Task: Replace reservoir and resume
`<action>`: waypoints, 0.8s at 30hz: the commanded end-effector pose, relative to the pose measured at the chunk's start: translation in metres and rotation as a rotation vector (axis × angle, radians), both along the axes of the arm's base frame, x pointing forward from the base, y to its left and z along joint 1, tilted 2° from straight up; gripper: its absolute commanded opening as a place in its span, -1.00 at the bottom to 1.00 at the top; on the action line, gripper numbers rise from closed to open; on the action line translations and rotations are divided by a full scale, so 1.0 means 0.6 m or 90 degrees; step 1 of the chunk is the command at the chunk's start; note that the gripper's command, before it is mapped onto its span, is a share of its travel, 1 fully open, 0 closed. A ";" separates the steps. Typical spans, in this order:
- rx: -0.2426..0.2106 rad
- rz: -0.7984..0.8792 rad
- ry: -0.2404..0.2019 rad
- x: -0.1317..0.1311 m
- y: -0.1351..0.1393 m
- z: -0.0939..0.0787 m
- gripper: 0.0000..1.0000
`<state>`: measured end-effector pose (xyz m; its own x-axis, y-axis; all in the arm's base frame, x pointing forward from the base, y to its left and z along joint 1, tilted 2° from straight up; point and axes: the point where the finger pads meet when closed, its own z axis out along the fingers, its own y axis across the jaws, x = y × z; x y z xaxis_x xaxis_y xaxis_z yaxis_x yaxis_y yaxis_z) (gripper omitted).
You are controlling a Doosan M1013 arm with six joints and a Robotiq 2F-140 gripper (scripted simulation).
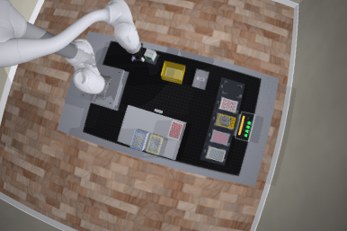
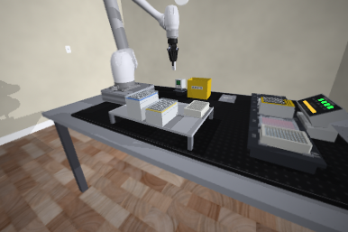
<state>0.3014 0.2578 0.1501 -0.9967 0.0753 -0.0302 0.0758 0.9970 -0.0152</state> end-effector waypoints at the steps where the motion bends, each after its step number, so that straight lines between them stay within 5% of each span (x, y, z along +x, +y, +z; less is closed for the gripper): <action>1: -0.008 0.000 0.003 -0.002 -0.009 -0.019 -1.00; 24: -0.008 0.000 0.003 -0.001 -0.010 -0.072 -1.00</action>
<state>0.3021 0.2565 0.1154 -0.9967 0.0760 -0.0287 0.0765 0.9969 -0.0172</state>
